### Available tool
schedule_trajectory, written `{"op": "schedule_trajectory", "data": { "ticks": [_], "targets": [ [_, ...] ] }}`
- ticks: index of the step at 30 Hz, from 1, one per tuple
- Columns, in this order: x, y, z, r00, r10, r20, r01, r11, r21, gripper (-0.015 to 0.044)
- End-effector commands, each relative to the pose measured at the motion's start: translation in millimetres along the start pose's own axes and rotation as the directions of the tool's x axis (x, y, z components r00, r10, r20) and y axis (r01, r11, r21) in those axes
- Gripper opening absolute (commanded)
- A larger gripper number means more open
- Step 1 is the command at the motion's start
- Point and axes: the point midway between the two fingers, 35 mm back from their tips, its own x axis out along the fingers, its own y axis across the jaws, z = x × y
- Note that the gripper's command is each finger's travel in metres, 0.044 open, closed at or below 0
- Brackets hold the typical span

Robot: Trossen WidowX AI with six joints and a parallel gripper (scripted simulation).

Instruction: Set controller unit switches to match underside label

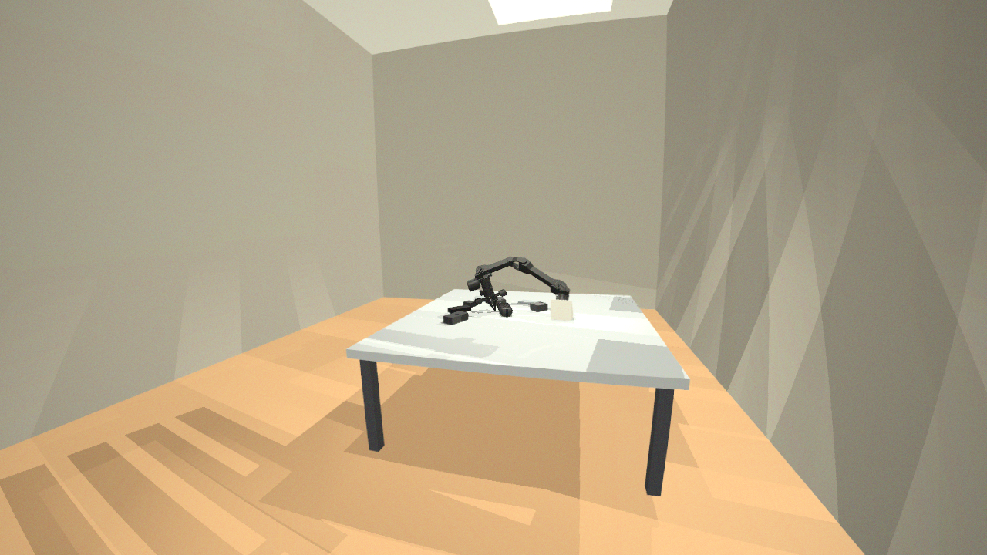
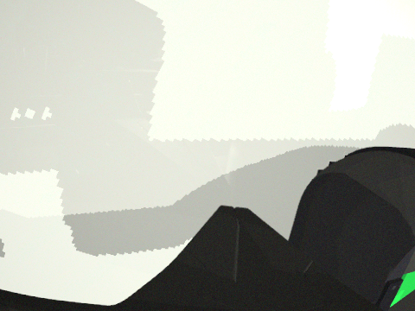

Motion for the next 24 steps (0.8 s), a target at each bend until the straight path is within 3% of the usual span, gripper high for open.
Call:
{"op": "schedule_trajectory", "data": {
  "ticks": [1, 24],
  "targets": [
    [0.2, -1.3, 0.7, 1.000, 0.002, 0.005, -0.002, 1.000, 0.008, 0.0000],
    [2.8, -9.6, 0.6, 1.000, 0.002, 0.005, -0.002, 1.000, 0.008, 0.0000]
  ]
}}
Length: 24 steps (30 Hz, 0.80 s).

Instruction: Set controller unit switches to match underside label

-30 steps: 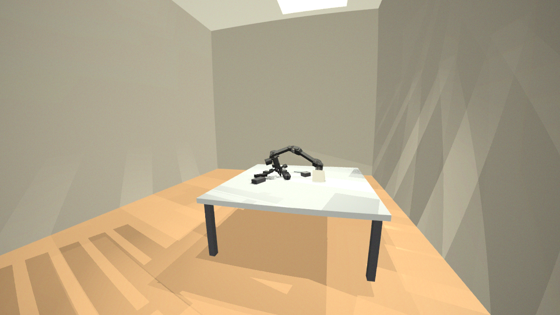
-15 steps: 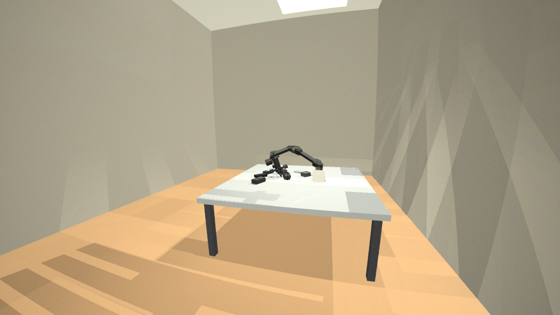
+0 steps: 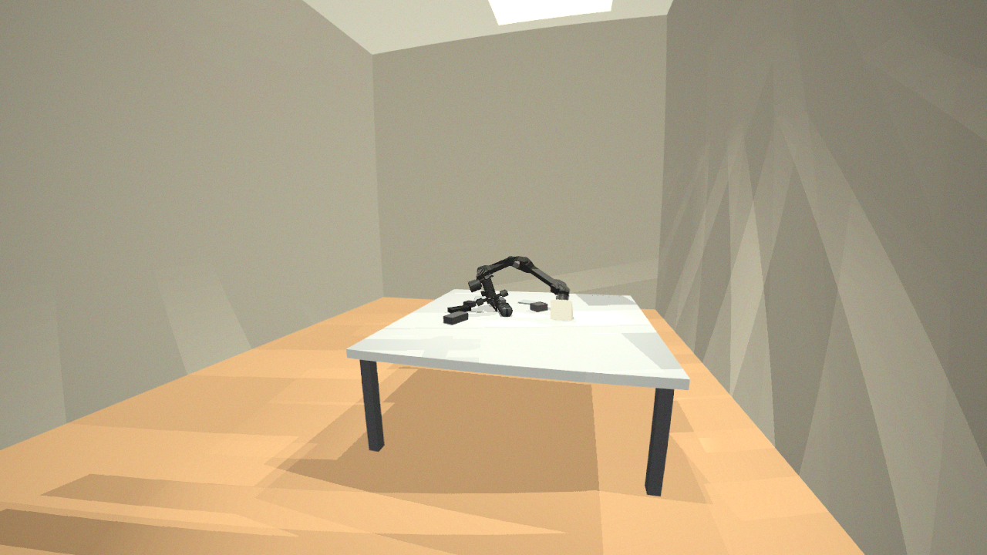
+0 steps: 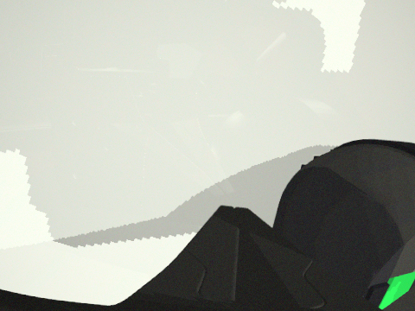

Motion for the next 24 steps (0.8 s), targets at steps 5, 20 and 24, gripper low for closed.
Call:
{"op": "schedule_trajectory", "data": {
  "ticks": [5, 20, 24],
  "targets": [
    [-1.7, -4.2, 2.8, 1.000, 0.009, 0.004, -0.009, 1.000, 0.012, 0.0000],
    [3.6, -20.1, -1.1, 1.000, 0.008, 0.004, -0.008, 1.000, 0.012, 0.0000],
    [5.0, -24.3, -2.3, 1.000, 0.008, 0.004, -0.008, 1.000, 0.011, 0.0000]
  ]
}}
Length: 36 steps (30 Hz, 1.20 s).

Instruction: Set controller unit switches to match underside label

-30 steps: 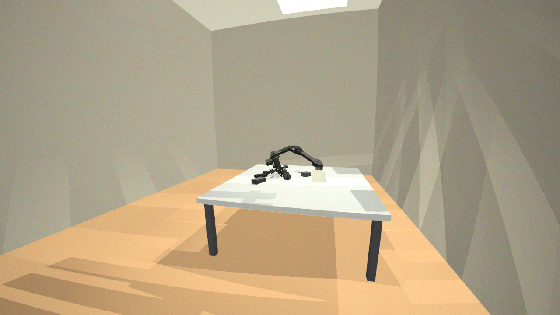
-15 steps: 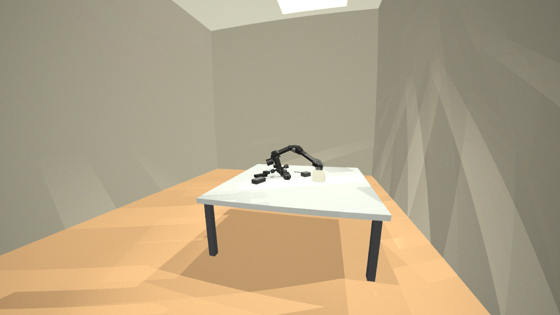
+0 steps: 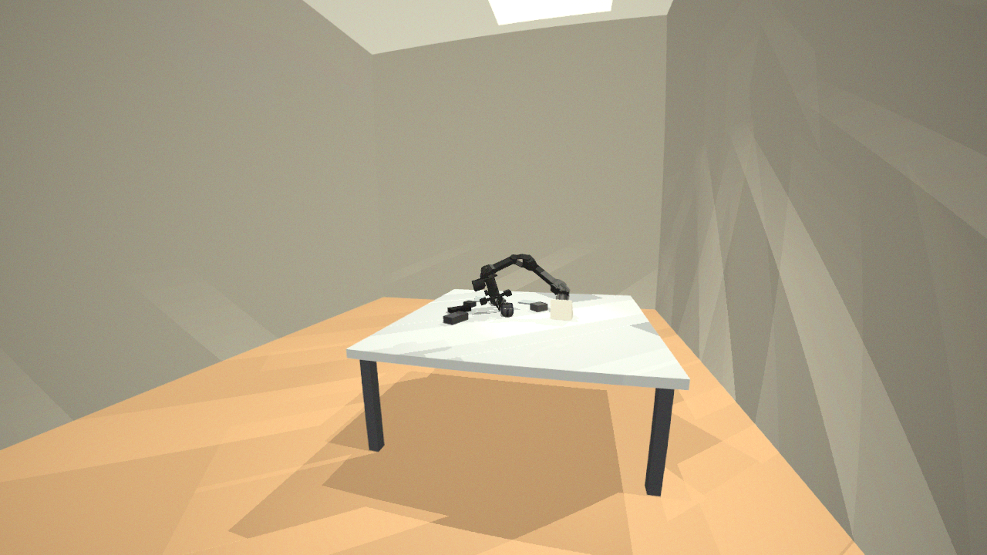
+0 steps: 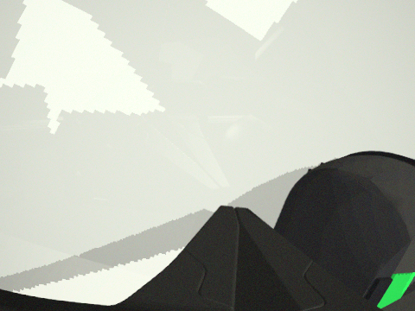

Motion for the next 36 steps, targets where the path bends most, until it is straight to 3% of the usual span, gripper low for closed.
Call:
{"op": "schedule_trajectory", "data": {
  "ticks": [1, 14, 22, 36],
  "targets": [
    [0.9, -6.2, -0.5, 1.000, 0.000, -0.001, 0.000, 1.000, 0.003, 0.0000],
    [2.3, -13.4, -3.1, 1.000, 0.003, 0.002, -0.003, 1.000, -0.001, 0.0000],
    [-58.1, 9.7, 4.2, 0.996, 0.085, 0.004, -0.085, 0.996, -0.005, 0.0000],
    [-51.2, -25.9, 5.7, 0.999, 0.042, 0.003, -0.042, 0.999, -0.006, 0.0000]
  ]
}}
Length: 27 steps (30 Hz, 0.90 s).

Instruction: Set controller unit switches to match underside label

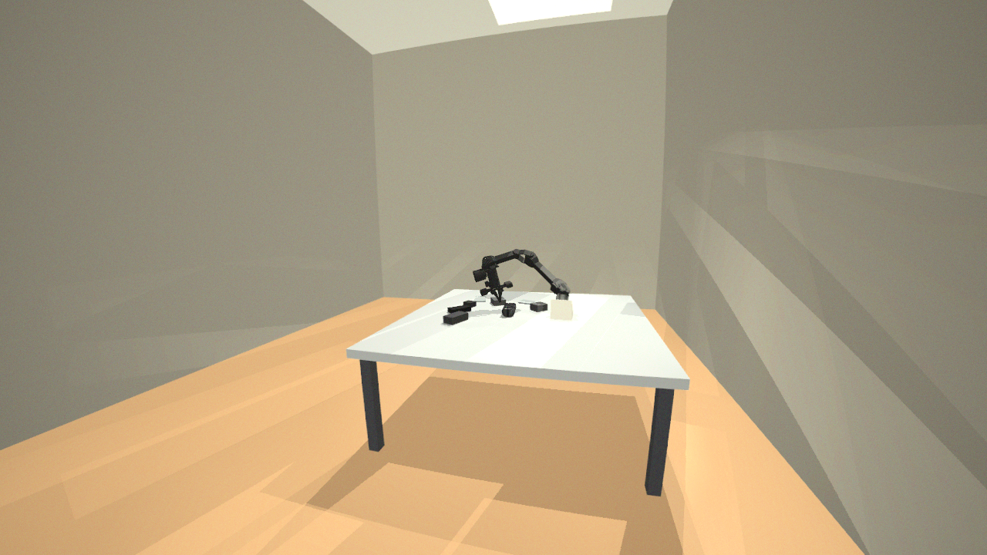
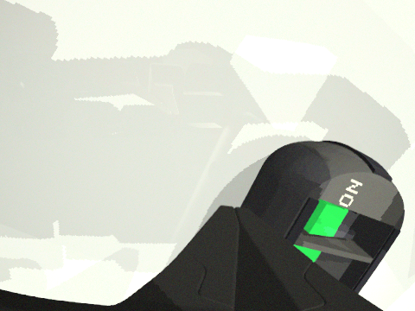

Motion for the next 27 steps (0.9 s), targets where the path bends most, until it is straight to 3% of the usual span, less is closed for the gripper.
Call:
{"op": "schedule_trajectory", "data": {
  "ticks": [1, 22, 27],
  "targets": [
    [-3.0, -8.7, 3.0, 1.000, 0.003, -0.004, -0.003, 1.000, 0.017, 0.0000],
    [1.0, -7.8, 1.1, 1.000, -0.007, 0.000, 0.007, 1.000, 0.005, 0.0000],
    [-4.2, -20.2, 2.2, 0.998, 0.043, -0.038, -0.041, 0.997, 0.062, 0.0131]
  ]
}}
